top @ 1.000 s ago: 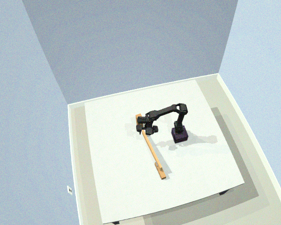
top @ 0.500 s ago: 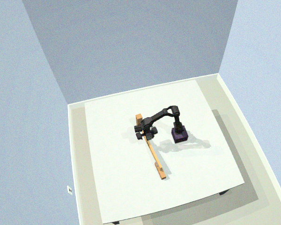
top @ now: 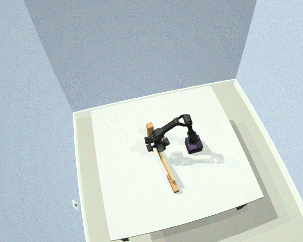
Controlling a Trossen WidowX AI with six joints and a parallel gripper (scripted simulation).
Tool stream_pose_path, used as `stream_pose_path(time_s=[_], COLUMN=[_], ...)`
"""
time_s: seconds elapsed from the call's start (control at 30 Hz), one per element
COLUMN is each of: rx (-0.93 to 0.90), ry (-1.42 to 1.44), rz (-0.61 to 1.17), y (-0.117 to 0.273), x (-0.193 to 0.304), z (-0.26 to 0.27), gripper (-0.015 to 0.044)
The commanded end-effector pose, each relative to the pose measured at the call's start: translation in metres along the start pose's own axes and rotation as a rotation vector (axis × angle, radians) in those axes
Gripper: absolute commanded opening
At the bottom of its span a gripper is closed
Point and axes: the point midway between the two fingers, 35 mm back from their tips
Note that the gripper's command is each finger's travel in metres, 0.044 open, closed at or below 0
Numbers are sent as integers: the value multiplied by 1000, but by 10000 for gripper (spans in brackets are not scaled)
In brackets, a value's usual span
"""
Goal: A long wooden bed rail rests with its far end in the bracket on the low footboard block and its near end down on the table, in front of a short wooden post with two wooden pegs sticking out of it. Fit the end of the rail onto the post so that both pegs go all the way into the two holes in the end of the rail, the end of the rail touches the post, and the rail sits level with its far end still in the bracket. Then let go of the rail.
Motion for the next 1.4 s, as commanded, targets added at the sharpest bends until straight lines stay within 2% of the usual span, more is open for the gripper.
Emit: stream_pose_path(time_s=[0.0, 0.9, 1.37], rx=[-7, -7, -7], ry=[2, 2, 2], rz=[5, 5, 5], y=[-9, -49, -49], x=[0, 0, 0], z=[1, 4, 4], gripper=[440, 440, 72])
Point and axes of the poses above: the point midway between the two fingers, 35 mm back from their tips, its own y axis back along the fingers, its own z axis across the jaws, x = y × z, and after that the axes turned 9 degrees about -y, right-handed
